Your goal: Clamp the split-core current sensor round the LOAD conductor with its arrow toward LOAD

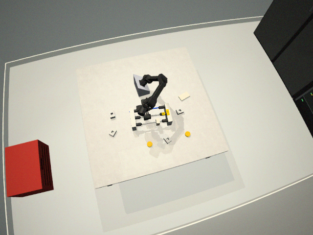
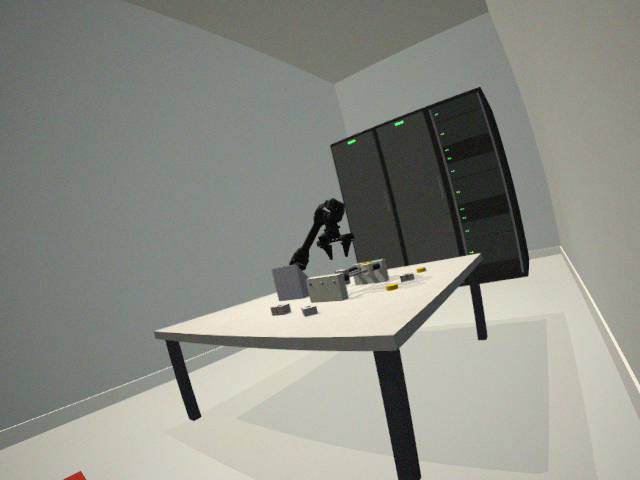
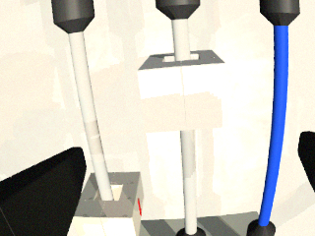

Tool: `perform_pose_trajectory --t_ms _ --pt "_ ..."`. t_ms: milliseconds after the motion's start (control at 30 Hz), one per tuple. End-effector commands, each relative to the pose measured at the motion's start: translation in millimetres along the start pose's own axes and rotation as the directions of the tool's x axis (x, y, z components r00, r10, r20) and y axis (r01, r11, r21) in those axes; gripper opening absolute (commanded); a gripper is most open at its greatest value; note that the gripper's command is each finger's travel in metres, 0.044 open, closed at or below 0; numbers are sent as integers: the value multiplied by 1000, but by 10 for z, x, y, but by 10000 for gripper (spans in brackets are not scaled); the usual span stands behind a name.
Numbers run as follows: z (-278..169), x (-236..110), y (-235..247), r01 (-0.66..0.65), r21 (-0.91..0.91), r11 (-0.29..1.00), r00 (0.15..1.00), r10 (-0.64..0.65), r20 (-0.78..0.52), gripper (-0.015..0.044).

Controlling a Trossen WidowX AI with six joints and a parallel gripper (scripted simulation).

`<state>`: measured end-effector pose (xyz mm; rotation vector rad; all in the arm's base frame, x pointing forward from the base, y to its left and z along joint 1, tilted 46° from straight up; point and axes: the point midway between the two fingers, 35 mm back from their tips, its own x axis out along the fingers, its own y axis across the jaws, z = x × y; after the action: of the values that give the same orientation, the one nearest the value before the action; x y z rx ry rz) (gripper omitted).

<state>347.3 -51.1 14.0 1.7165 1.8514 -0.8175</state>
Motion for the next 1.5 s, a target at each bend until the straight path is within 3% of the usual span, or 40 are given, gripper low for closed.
perform_pose_trajectory --t_ms 0,367,633,967,1167,1467 --pt "8 -9 -6 2 -5 1000 1000 -1 5 440" --pt "-14 1 -5 1 -6 1000 1000 -1 8 440" --pt "-529 41 -291 66 -245 967 942 21 335 440" --pt "-985 37 -729 108 -520 848 731 287 619 440" --pt "-1127 12 -950 96 -647 756 586 483 651 440" --pt "-1121 29 -907 107 -625 773 629 435 645 440"
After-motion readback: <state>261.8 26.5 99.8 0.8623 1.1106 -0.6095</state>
